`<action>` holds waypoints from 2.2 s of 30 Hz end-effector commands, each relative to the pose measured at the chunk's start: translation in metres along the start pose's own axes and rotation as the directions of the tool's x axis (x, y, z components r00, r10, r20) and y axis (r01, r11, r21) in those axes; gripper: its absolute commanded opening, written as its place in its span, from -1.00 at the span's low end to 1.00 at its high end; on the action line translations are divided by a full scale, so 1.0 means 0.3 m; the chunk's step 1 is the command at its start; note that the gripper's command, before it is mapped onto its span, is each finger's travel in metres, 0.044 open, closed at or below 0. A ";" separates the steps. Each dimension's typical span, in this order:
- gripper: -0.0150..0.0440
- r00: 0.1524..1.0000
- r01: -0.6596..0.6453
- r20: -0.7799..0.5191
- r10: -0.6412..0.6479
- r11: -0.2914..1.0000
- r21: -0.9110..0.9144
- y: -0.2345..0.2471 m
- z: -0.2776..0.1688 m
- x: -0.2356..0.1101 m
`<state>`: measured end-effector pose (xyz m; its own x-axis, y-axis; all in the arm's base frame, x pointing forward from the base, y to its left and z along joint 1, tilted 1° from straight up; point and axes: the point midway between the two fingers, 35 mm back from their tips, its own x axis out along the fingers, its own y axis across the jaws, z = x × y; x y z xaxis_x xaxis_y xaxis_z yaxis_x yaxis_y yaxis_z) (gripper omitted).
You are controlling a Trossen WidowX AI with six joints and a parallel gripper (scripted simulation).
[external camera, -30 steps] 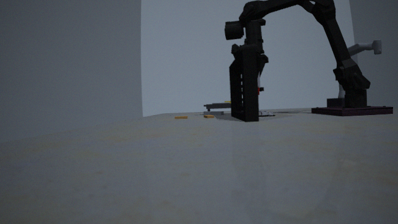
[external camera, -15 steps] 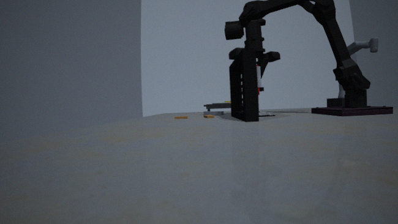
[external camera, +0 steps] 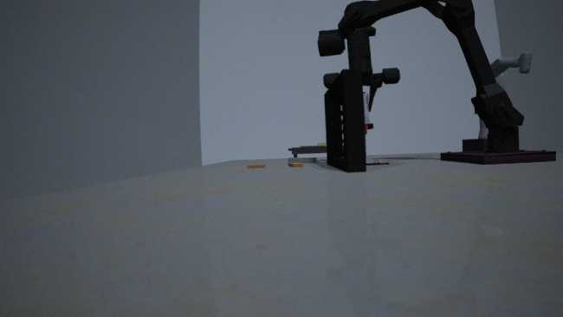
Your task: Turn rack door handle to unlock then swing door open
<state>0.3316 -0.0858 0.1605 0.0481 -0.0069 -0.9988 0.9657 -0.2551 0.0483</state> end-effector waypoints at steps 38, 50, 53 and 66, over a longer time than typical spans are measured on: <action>0.51 1.000 -0.002 -0.002 0.001 0.479 -0.878 0.000 0.000 0.000; 0.51 1.000 -0.002 -0.002 0.001 -0.095 -0.995 0.000 0.000 0.000; 0.51 1.000 -0.002 -0.002 0.001 -0.242 -0.970 0.000 0.000 0.000; 0.51 1.000 -0.001 -0.002 0.001 -0.776 -0.631 0.000 0.000 0.000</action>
<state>0.3313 -0.0861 0.1603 0.0470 -0.0073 -0.9989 -0.4814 0.8760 -0.0291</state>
